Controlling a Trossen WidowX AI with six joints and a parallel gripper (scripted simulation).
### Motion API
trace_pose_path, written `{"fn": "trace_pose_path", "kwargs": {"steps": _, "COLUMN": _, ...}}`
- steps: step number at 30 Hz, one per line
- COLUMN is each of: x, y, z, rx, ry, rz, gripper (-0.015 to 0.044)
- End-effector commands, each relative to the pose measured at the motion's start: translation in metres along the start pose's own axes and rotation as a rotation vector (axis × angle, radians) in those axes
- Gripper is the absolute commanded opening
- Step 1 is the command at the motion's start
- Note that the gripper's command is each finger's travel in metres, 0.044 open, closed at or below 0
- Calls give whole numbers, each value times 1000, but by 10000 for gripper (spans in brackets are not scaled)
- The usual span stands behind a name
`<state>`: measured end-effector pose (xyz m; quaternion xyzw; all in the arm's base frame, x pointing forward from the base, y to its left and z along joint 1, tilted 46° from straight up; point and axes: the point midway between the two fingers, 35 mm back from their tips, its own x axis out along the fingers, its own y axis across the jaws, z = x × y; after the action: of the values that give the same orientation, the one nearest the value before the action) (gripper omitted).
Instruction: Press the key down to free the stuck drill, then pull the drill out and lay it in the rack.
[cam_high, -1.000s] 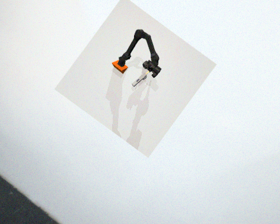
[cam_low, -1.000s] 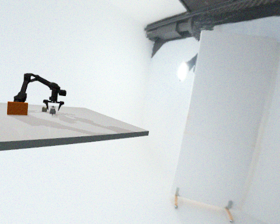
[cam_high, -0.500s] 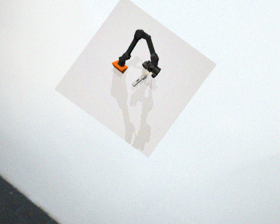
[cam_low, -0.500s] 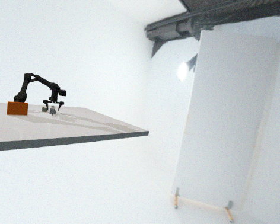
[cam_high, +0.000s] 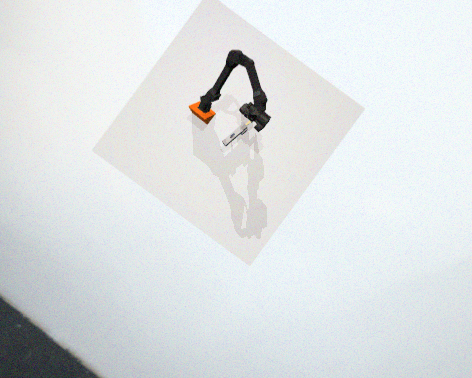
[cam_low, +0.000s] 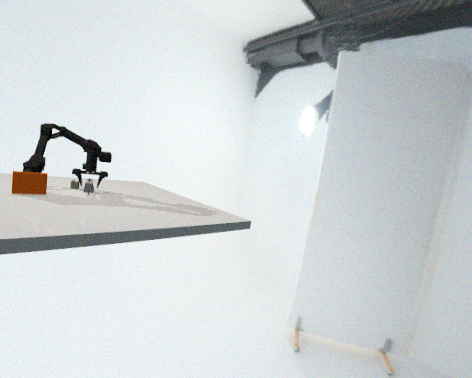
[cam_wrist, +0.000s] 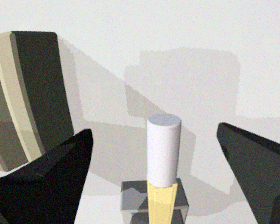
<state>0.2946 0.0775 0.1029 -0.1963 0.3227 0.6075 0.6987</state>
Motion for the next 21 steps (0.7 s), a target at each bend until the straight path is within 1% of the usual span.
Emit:
{"fn": "trace_pose_path", "kwargs": {"steps": 1, "x": 0, "y": 0, "z": 0, "rx": 0, "ry": 0, "rz": 0, "gripper": 309}}
{"fn": "trace_pose_path", "kwargs": {"steps": 12, "x": 0, "y": 0, "z": 0, "rx": 0, "ry": 0, "rz": 0, "gripper": 20}}
{"fn": "trace_pose_path", "kwargs": {"steps": 15, "x": 0, "y": 0, "z": 0, "rx": 0, "ry": 0, "rz": 0, "gripper": 0}}
{"fn": "trace_pose_path", "kwargs": {"steps": 21, "x": -1, "y": 1, "z": 0, "rx": -1, "ry": 1, "rz": 2, "gripper": 0}}
